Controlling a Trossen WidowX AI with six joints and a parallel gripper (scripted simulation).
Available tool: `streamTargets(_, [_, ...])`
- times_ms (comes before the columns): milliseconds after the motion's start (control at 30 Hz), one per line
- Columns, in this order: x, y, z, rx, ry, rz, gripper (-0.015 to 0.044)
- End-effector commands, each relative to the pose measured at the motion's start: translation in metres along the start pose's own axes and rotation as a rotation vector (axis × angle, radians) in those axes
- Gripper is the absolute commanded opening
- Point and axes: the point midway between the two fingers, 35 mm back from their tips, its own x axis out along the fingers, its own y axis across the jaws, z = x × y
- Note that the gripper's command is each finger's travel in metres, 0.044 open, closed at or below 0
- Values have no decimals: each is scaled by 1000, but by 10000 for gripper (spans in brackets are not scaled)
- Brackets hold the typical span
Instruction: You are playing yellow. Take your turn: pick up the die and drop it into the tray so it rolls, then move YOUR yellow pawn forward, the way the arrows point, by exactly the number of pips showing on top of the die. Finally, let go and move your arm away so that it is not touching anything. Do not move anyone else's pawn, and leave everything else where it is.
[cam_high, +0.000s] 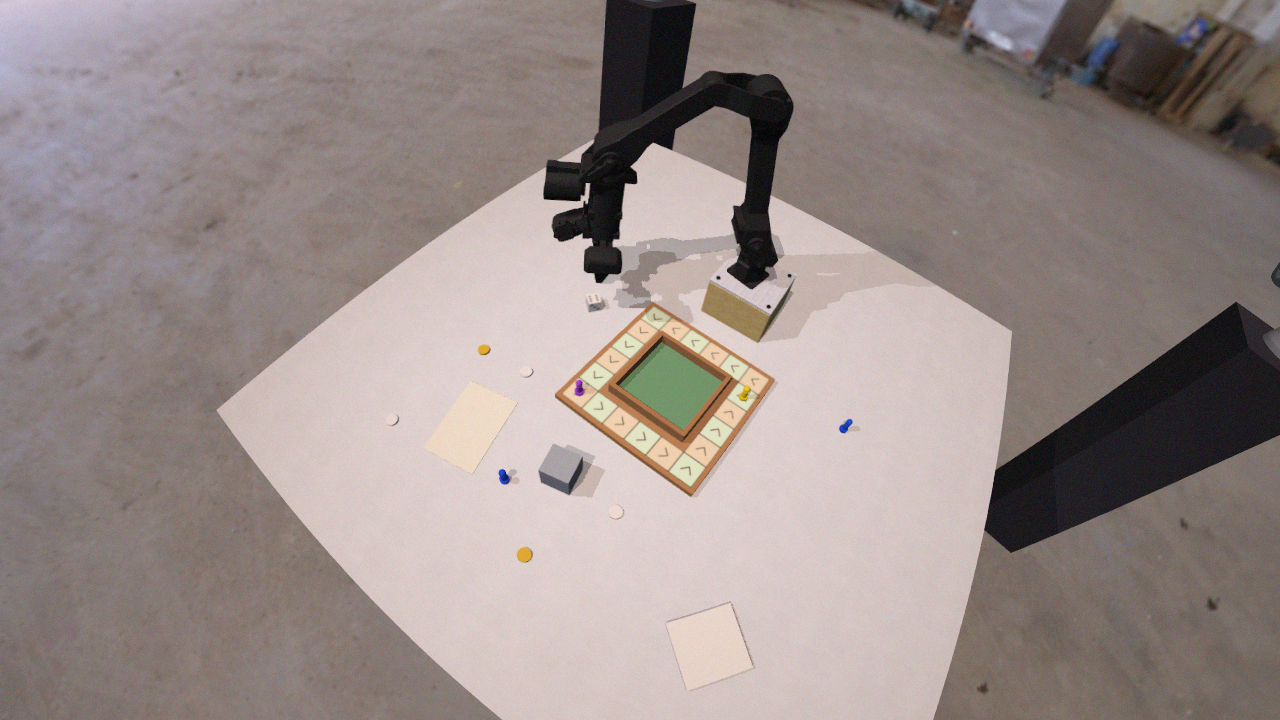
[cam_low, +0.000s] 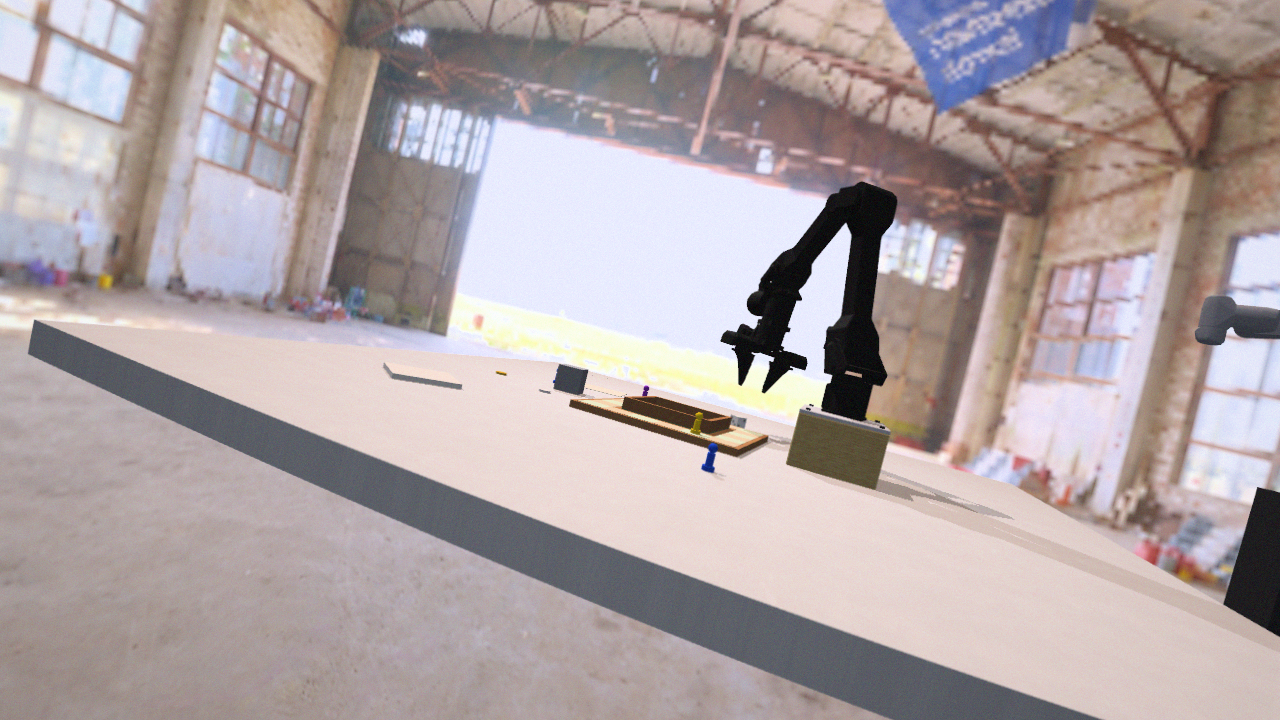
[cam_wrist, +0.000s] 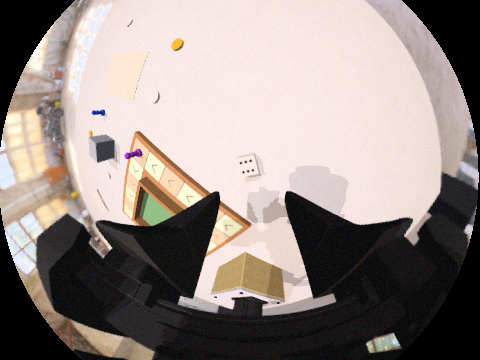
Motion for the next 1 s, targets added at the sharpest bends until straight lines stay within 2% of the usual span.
streamTargets(0, [32, 13, 10, -234, 44, -75, 275])
streamTargets(300, [32, 11, 8, -234, 45, -75, 275])
streamTargets(967, [67, 8, 7, -234, 45, -75, 275])
